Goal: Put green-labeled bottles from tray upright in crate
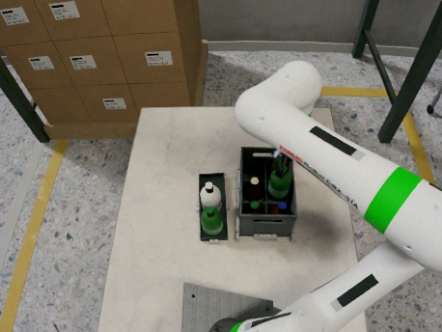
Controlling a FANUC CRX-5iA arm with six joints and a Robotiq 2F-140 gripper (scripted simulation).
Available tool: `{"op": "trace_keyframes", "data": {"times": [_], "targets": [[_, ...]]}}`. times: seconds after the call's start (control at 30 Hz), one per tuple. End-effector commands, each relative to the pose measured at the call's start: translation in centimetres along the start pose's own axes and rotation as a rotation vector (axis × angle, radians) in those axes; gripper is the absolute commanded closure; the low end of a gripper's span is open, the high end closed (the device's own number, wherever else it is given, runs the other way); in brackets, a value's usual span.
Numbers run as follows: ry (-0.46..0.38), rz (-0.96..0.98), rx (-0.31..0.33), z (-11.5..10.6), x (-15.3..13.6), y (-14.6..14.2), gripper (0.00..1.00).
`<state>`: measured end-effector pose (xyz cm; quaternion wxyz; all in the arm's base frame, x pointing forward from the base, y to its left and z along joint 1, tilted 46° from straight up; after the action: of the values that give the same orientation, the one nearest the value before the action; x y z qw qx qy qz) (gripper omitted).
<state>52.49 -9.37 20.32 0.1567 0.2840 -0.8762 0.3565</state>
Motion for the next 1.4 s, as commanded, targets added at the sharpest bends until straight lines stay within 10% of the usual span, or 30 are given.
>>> {"op": "trace_keyframes", "data": {"times": [0.0,1.37], "targets": [[-0.002,0.0,0.001,0.4,0.0,0.0,0.9],[-0.002,0.0,0.001,4.3,0.0,0.0,0.9]]}}
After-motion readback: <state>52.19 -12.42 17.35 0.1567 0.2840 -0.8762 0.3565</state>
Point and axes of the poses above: the point where the finger pads meet when closed, its own z axis out along the fingers, its own y axis across the jaws, x = y × z, the point moved 8 cm from there along -z, back along the fingers, and after that the axes turned 7 degrees about z, right-handed, at the moved point
